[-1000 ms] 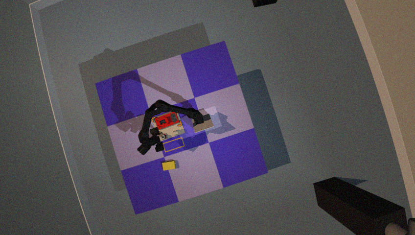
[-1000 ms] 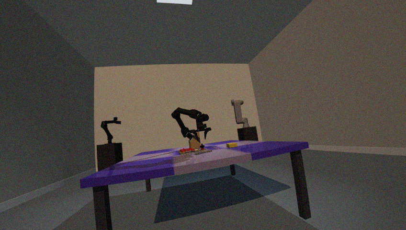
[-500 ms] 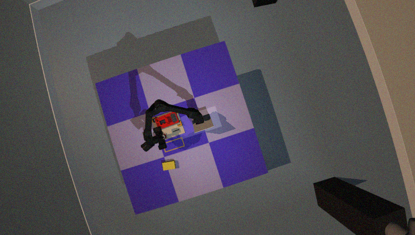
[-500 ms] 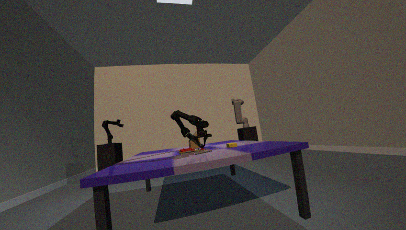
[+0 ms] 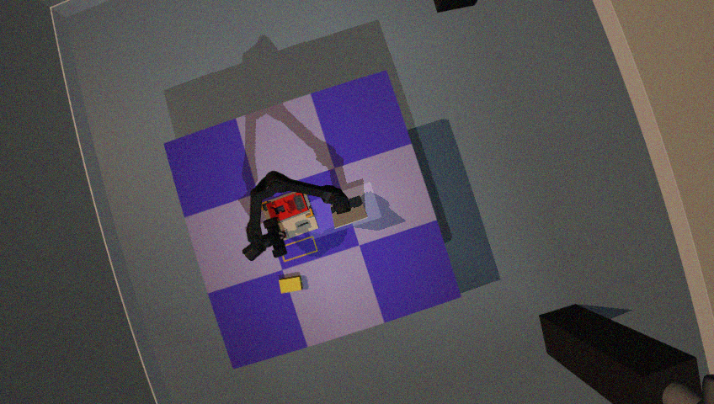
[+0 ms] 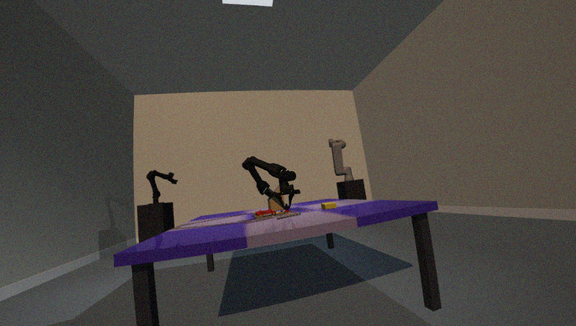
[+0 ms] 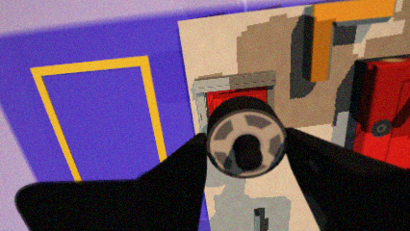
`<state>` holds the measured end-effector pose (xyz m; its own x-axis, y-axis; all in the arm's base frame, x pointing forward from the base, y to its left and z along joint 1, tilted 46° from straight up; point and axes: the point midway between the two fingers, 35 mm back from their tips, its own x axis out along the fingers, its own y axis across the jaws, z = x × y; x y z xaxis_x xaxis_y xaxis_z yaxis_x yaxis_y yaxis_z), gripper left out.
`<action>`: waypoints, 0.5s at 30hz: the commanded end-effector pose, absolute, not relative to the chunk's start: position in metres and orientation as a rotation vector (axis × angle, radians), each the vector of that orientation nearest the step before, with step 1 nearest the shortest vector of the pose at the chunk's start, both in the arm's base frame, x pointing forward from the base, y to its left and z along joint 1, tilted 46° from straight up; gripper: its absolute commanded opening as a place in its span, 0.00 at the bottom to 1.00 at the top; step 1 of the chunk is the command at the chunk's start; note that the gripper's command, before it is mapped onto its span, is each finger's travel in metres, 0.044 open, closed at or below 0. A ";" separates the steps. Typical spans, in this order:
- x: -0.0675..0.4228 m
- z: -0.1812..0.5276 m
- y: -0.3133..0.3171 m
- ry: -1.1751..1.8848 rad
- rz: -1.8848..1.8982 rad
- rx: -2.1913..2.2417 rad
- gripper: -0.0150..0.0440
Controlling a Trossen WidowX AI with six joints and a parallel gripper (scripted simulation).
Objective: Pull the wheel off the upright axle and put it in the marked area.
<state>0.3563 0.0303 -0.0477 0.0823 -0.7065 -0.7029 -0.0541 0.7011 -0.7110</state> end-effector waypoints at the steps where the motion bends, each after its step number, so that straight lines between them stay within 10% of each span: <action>1: 0.356 -0.047 0.032 1.421 -0.548 -0.674 0.25; 15: 0.356 -0.043 0.036 1.420 -0.547 -0.675 0.25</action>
